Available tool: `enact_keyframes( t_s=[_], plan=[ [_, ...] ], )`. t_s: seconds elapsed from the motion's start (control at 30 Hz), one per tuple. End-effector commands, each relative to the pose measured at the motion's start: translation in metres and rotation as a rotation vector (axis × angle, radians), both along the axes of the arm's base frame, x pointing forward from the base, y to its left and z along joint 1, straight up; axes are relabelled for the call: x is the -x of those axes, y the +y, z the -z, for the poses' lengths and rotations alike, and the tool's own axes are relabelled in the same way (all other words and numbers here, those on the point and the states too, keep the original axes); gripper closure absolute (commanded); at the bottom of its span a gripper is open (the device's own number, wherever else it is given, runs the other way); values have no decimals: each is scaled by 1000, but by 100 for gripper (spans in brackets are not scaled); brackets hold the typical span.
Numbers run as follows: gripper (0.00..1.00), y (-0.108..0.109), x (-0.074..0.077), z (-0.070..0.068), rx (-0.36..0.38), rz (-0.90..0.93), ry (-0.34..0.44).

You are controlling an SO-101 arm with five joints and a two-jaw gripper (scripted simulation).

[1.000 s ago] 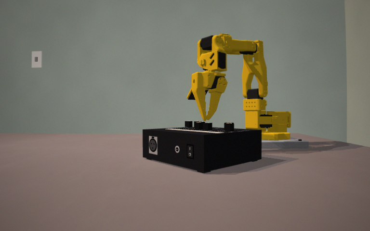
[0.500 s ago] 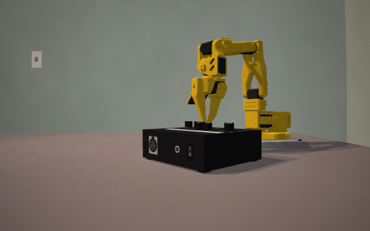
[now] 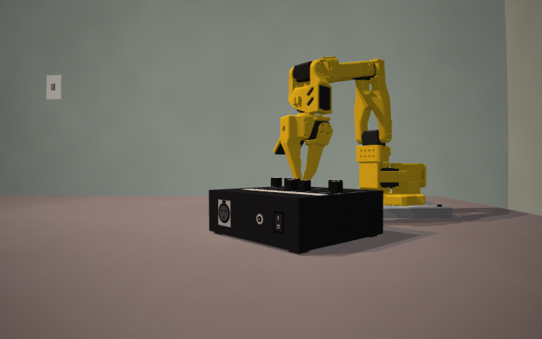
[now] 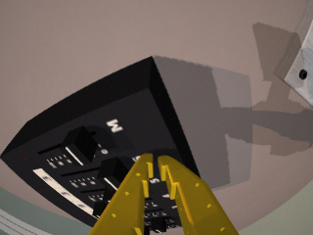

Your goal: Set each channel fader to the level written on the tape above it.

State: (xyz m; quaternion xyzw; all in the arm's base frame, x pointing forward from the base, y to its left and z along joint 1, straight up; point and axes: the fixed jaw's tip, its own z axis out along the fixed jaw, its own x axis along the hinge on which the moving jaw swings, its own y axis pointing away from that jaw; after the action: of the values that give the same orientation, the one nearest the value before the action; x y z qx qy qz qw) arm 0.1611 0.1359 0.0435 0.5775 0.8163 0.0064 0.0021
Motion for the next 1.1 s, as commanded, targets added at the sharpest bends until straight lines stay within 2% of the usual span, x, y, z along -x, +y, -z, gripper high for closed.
enact_keyframes(
  t_s=[0.0, 1.07],
  plan=[
    [100, -2, -1, 3, 8, 4, 10],
    [100, 2, -5, 1, 8, 4, 10]
  ],
)
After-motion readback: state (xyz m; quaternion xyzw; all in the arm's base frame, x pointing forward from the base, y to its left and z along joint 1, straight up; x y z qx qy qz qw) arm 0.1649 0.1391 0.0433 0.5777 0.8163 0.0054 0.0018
